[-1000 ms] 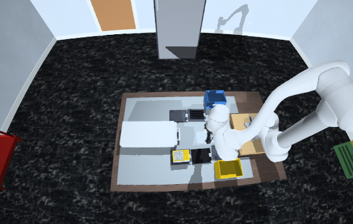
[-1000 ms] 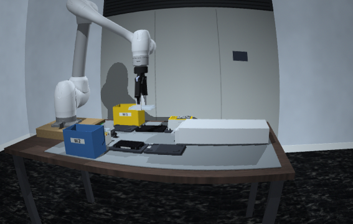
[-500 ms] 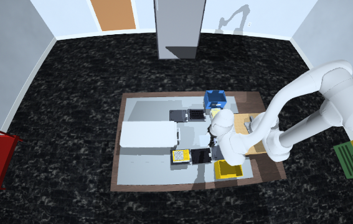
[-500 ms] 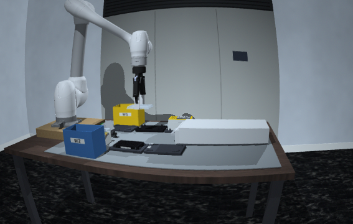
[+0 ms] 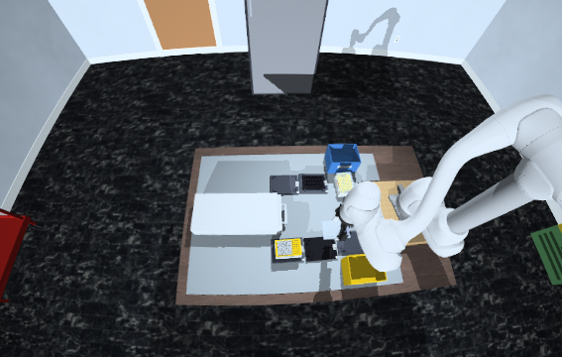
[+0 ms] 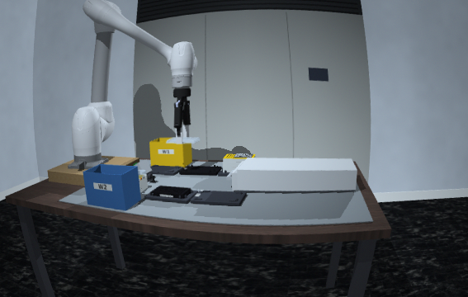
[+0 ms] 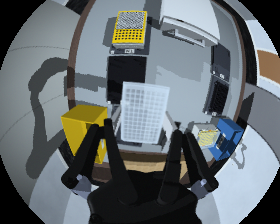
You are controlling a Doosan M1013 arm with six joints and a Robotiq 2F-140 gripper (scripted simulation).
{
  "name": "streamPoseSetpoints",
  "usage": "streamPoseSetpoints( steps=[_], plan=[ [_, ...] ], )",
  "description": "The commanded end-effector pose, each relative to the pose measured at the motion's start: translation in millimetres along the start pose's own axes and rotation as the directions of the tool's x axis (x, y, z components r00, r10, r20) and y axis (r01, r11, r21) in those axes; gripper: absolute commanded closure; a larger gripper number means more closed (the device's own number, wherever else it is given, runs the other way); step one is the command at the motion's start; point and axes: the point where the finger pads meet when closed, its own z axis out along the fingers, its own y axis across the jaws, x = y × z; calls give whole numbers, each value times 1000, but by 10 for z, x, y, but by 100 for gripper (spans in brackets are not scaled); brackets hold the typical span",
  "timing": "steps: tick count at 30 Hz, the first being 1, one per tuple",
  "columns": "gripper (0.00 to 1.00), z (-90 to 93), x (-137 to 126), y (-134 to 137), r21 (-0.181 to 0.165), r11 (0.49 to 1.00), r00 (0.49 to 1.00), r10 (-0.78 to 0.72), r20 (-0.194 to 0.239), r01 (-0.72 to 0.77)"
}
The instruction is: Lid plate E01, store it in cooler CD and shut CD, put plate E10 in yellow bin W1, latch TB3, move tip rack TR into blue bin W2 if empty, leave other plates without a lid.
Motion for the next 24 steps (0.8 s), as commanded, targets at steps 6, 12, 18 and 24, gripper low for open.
streamPoseSetpoints(
  steps=[6,12,18,24],
  plan=[
    [100,-1,-121,-171,0,1000,1000,0,0,0],
    [100,-1,-183,-258,0,1000,1000,0,0,0],
    [100,-1,-276,-389,0,1000,1000,0,0,0],
    [100,-1,-369,-519,0,1000,1000,0,0,0]
  ],
)
